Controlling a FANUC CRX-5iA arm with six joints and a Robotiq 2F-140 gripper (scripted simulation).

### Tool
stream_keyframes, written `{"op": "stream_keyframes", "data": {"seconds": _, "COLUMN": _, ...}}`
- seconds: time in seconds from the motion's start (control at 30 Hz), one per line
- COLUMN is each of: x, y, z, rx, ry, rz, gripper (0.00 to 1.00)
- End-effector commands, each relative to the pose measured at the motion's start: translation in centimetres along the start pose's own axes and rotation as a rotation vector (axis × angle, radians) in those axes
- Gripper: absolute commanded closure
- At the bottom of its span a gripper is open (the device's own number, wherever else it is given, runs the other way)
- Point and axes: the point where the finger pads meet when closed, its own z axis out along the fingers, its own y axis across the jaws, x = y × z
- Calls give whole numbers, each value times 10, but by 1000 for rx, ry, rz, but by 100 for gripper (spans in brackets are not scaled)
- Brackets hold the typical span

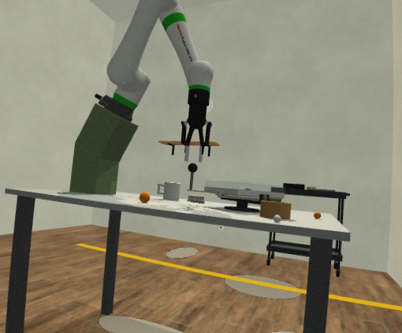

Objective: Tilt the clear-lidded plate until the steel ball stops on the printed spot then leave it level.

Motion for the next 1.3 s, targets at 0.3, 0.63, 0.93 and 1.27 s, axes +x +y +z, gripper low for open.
{"op": "stream_keyframes", "data": {"seconds": 0.3, "x": 0, "y": 0, "z": -1, "rx": 0, "ry": 0, "rz": 0, "gripper": 0}}
{"op": "stream_keyframes", "data": {"seconds": 0.63, "x": 0, "y": 0, "z": -1, "rx": 0, "ry": 0, "rz": 0, "gripper": 0}}
{"op": "stream_keyframes", "data": {"seconds": 0.93, "x": 0, "y": 0, "z": -1, "rx": 0, "ry": 0, "rz": 0, "gripper": 0}}
{"op": "stream_keyframes", "data": {"seconds": 1.27, "x": 0, "y": 0, "z": -1, "rx": 0, "ry": 0, "rz": 0, "gripper": 0}}
